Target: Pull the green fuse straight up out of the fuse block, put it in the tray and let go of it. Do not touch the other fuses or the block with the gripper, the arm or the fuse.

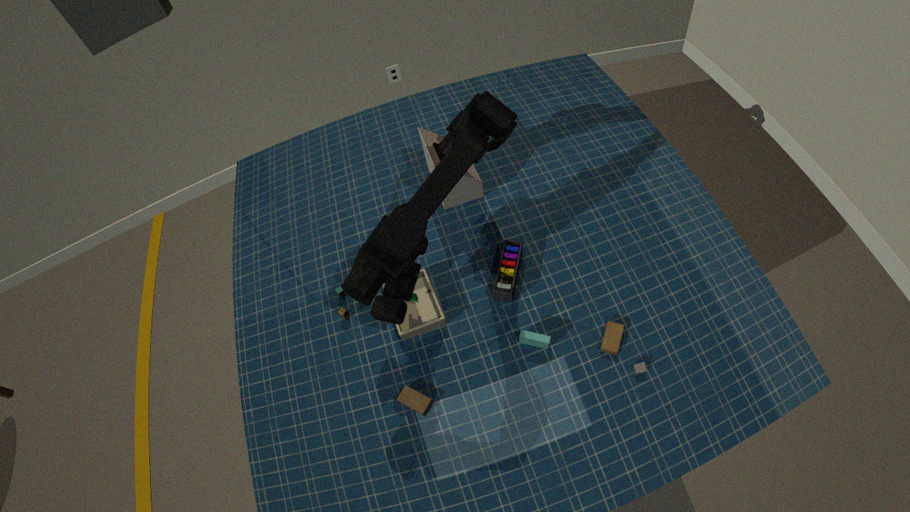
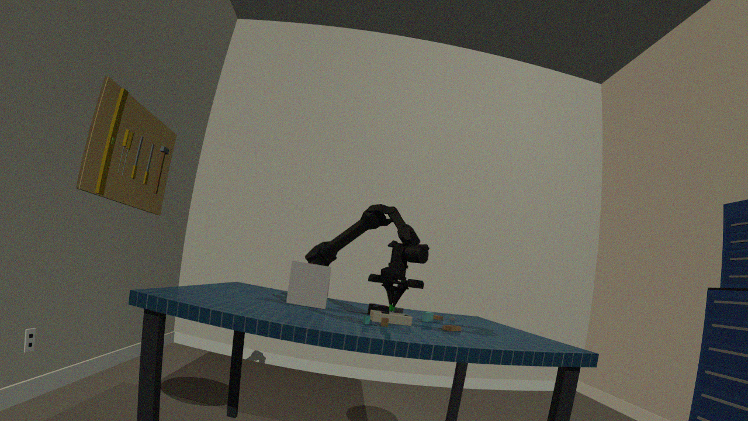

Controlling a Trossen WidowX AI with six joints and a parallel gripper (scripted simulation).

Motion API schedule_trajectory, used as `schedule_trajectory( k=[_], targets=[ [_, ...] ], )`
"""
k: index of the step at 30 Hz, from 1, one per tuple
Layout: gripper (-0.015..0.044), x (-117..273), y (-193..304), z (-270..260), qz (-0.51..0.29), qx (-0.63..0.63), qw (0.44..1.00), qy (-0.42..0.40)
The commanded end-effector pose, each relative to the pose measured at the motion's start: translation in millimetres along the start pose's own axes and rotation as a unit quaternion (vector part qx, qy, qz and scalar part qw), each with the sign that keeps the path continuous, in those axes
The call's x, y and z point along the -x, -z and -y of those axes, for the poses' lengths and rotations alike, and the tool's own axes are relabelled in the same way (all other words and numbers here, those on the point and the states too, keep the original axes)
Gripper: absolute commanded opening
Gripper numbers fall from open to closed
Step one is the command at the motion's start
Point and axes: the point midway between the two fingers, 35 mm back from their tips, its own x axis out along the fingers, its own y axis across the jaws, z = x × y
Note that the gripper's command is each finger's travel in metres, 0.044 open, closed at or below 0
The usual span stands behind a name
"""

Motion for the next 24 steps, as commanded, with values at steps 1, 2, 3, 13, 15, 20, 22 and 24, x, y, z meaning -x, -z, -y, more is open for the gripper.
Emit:
schedule_trajectory(
  k=[1, 2, 3, 13, 15, 20, 22, 24],
  targets=[
    [0.0079, 1, 0, 0, 0.0, 0.0, 1.0, -0.001],
    [0.0105, 1, 0, 0, 0.0, 0.0, 1.0, -0.001],
    [0.0131, 1, 0, 0, 0.0, 0.0, 1.0, -0.001],
    [0.033, 26, 0, 0, -0.001, -0.001, 1.0, -0.001],
    [0.033, 38, 0, 0, -0.002, -0.002, 1.0, 0.0],
    [0.033, 38, 0, 0, -0.002, -0.002, 1.0, 0.0],
    [0.033, 38, 0, 0, -0.002, -0.002, 1.0, 0.0],
    [0.033, 38, 0, 0, -0.002, -0.002, 1.0, 0.0]
  ],
)
